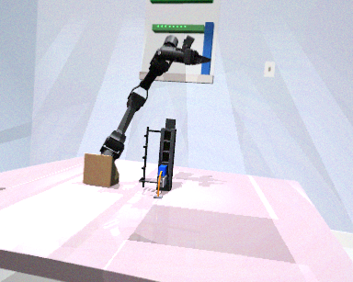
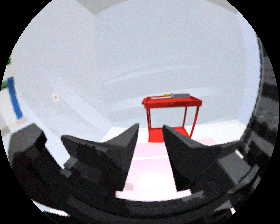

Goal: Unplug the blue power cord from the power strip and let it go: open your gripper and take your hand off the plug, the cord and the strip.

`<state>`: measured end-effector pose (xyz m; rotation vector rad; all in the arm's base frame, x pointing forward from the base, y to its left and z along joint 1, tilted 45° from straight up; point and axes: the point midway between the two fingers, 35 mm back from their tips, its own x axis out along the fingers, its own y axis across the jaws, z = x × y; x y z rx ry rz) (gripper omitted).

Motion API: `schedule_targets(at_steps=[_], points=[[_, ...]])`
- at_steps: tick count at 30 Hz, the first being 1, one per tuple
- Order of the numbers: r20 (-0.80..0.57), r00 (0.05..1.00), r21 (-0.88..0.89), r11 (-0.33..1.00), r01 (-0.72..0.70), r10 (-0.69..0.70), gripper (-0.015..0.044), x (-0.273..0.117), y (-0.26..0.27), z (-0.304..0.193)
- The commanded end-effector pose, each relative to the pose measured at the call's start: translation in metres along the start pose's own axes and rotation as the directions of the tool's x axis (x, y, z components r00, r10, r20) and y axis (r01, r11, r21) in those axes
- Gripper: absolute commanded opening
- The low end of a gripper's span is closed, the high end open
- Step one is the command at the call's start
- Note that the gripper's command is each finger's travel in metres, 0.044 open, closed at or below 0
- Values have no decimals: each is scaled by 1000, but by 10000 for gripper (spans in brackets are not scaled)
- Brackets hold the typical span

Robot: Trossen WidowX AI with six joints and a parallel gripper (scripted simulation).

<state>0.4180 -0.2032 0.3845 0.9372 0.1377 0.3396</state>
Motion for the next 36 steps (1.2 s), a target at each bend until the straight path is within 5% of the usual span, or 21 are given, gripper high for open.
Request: schedule_targets(at_steps=[1,13,20,27,36], points=[[-61,991,173,977,127,-118,160,17,-57,-28],[-488,777,479,622,620,-398,160,23,-195,-184],[-783,490,390,312,866,-382,160,-14,-225,-290],[-970,131,124,46,991,-204,160,-69,-215,-374],[-979,98,94,27,995,-181,160,-73,-211,-380]])
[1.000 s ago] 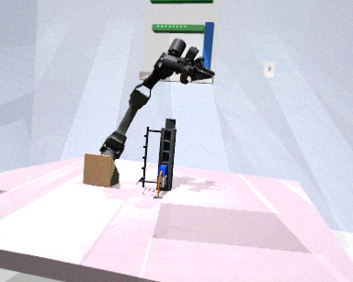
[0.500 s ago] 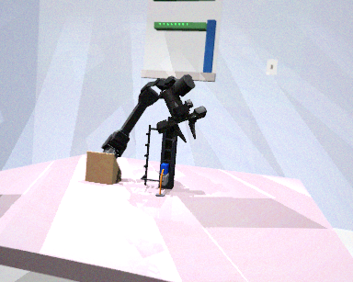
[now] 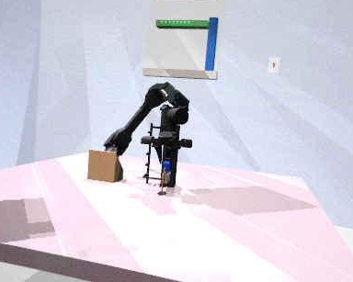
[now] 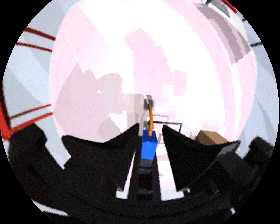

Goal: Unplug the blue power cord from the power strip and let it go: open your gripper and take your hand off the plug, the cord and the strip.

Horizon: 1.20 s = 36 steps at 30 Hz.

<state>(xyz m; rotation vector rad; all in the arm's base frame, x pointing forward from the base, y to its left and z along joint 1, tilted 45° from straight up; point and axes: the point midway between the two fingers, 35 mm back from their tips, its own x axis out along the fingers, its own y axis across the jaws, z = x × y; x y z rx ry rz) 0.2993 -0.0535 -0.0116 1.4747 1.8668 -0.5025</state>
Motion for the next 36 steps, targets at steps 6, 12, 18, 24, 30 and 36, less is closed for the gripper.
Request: schedule_targets(at_steps=[6,12,18,24,30,36], points=[[-5,1000,1,1000,11,-11,160,1,-1,-9],[-6,1000,1,1000,12,-12,160,0,-1,-18],[-7,1000,1,1000,12,-12,160,1,-2,-28],[-7,1000,1,1000,12,-12,160,1,-2,-38],[-8,1000,1,1000,12,-12,160,2,-3,-40],[-8,1000,1,1000,12,-12,160,9,-3,-40]])
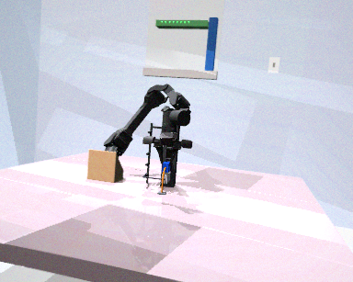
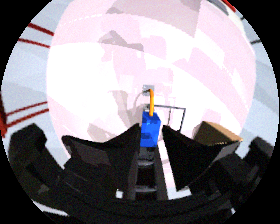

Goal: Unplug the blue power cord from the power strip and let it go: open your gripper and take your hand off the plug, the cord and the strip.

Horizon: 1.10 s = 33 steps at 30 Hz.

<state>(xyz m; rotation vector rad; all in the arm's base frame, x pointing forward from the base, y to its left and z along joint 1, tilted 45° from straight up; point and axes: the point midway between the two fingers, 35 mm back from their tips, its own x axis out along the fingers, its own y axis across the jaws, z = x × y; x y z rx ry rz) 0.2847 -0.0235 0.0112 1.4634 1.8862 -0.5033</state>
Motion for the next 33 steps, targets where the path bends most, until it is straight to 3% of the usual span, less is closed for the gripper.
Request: schedule_targets(at_steps=[1,4,8,16,33], points=[[0,1000,3,1000,-5,5,160,5,0,-1],[0,1000,3,1000,-5,5,160,7,0,-1],[0,1000,-1,1000,0,0,55,5,0,-1],[0,1000,-1,1000,0,0,2,5,0,-1],[2,1000,0,1000,-1,1,0,3,2,22]])
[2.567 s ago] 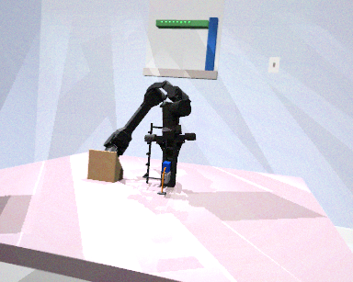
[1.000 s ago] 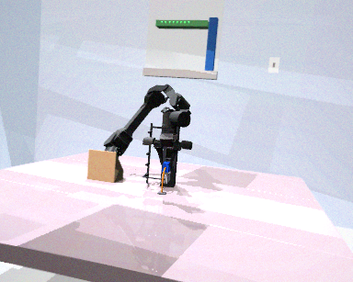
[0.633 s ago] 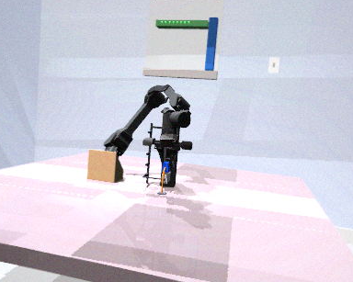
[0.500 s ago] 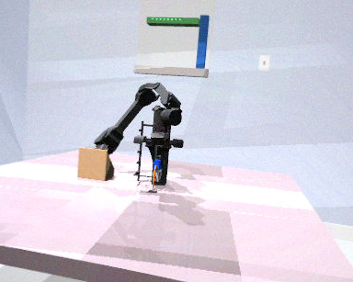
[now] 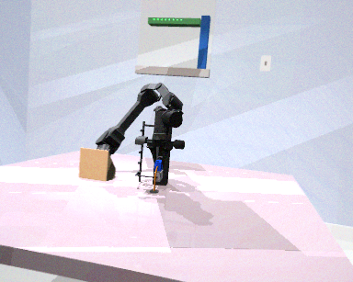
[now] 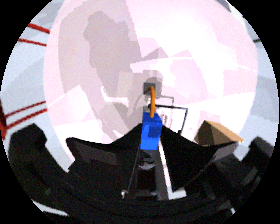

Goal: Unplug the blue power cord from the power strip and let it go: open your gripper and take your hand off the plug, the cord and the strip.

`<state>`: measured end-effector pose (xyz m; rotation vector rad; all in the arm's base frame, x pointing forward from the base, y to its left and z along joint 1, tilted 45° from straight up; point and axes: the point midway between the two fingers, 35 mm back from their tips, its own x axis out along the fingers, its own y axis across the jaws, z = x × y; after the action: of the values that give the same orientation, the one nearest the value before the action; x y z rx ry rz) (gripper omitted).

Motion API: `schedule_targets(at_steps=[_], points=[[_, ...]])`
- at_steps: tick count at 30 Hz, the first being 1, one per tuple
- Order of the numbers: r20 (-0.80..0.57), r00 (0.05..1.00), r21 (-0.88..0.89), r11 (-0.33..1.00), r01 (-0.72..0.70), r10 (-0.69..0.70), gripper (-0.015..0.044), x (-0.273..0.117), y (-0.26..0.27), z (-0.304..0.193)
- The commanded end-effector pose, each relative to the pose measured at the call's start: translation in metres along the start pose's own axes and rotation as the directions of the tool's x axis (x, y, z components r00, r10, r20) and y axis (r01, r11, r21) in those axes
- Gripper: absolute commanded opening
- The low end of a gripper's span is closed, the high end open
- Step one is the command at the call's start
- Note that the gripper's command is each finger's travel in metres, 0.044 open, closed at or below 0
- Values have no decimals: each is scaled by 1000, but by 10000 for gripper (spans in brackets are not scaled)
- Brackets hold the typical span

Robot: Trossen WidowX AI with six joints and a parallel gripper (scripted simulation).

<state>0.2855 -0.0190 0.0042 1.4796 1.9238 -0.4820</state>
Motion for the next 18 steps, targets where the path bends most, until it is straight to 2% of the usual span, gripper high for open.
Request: schedule_targets(at_steps=[1,18], points=[[44,999,-2,1000,-8,8,0,-6,1,22],[46,999,-1,1000,-10,10,0,-11,0,49]])
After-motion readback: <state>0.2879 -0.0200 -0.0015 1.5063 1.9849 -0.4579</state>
